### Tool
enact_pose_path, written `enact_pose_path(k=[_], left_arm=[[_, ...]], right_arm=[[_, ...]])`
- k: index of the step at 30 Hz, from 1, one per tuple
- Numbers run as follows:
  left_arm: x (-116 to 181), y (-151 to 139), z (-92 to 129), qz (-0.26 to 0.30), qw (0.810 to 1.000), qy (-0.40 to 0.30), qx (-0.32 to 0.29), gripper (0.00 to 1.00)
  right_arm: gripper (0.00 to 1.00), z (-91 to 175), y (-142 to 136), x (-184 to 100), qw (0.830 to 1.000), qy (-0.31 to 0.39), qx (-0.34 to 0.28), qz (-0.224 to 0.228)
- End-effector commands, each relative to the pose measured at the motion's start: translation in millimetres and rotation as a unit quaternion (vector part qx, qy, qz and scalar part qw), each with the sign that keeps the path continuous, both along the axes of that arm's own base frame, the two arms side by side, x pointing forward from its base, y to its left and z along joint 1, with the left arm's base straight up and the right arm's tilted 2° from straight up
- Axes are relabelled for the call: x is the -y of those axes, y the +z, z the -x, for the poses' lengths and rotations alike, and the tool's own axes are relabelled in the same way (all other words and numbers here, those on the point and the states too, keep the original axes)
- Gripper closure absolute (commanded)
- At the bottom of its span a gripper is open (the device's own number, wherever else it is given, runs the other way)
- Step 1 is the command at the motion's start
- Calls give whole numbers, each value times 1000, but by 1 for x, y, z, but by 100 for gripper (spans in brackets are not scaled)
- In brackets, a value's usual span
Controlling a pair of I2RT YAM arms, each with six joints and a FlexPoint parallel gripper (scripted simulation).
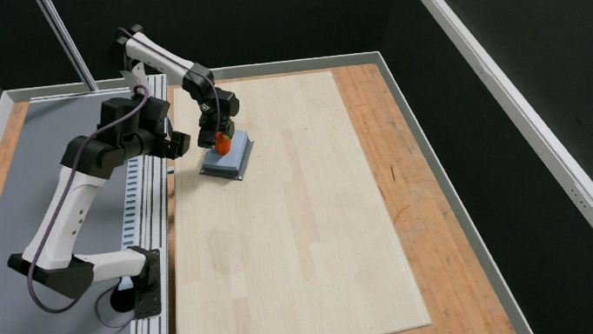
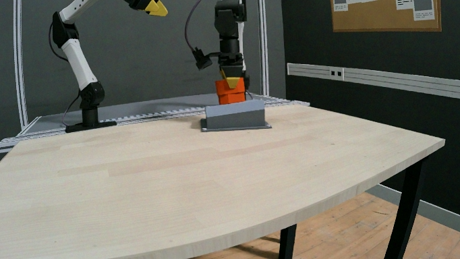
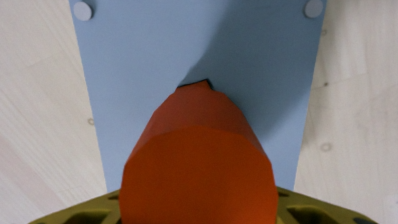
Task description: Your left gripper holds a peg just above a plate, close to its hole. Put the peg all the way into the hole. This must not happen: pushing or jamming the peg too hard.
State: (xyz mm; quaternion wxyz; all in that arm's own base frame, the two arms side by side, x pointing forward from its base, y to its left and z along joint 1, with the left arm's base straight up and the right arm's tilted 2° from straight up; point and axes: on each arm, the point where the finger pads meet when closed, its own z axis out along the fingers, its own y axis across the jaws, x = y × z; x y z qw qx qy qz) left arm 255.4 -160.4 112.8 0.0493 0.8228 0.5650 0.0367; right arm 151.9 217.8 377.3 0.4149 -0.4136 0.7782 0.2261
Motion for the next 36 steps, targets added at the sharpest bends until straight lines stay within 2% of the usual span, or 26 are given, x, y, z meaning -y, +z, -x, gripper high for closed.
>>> enact_pose_path(k=[1, 24, 32, 35, 36], left_arm=[[3, -3, -7, 10, 1000, 1, 6, 66], [0, -25, -9, 8, 1000, 3, 4, 66], [2, -11, -8, 12, 1000, 1, 16, 66], [2, -5, -8, 12, 1000, 3, 20, 33], [3, 7, -7, 16, 999, 4, 29, 29]], right_arm=[[0, 4, 13, 5, 1000, -3, 8, -15], [0, 4, 13, 5, 1000, -3, 8, -15], [0, 4, 13, 5, 1000, -3, 8, -15], [0, 4, 13, 5, 1000, -3, 8, -15], [0, 4, 13, 5, 1000, -3, 8, -15]])
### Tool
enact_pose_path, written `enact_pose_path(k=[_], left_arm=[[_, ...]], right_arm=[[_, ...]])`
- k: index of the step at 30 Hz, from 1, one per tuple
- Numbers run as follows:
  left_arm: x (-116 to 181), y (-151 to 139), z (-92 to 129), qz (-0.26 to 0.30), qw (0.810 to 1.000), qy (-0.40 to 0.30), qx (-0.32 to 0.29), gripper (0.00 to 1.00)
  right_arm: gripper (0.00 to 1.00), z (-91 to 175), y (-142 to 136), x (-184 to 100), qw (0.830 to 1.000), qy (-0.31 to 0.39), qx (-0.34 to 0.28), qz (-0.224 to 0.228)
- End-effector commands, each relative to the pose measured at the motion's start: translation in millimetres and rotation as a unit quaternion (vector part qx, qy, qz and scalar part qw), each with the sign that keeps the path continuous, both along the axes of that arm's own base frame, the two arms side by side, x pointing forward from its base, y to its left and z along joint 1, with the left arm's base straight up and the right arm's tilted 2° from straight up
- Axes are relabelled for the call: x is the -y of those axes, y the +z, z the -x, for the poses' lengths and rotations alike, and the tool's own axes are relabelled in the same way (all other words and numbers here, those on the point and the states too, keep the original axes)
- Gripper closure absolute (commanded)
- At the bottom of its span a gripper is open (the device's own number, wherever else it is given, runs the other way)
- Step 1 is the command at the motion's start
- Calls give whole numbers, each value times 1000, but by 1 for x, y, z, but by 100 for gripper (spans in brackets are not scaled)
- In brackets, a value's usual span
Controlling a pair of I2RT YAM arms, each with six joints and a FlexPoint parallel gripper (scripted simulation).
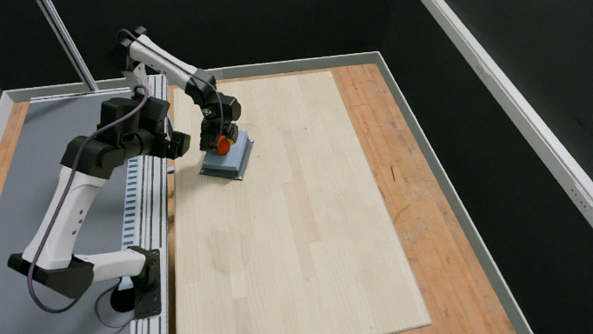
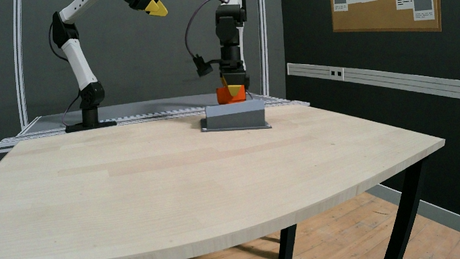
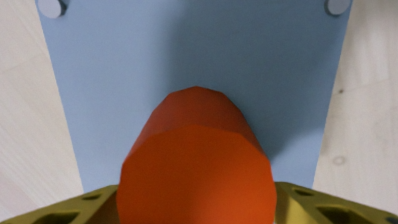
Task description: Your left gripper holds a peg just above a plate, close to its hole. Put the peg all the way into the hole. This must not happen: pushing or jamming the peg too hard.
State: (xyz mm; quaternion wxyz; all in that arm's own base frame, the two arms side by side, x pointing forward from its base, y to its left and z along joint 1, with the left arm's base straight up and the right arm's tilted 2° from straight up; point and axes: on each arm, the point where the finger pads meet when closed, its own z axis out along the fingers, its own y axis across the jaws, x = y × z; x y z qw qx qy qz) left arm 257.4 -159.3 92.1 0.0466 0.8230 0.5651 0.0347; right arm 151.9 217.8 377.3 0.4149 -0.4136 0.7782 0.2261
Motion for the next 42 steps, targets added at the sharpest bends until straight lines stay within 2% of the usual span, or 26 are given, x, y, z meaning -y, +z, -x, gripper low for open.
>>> enact_pose_path(k=[1, 6, 10, 14, 42], left_arm=[[4, 37, -3, 20, 999, 3, 37, 29], [3, 64, -3, 23, 999, 3, 45, 29], [2, 60, -1, 16, 1000, 1, 26, 29], [-2, 42, 1, 4, 1000, 1, 6, 29], [-2, 40, 2, 3, 1000, 2, 3, 29]], right_arm=[[0, 4, 13, 5, 1000, -3, 8, -15], [0, 4, 13, 5, 1000, -3, 8, -15], [0, 4, 13, 5, 1000, -3, 8, -15], [0, 4, 13, 5, 1000, -3, 8, -15], [0, 4, 13, 5, 1000, -3, 8, -15]])
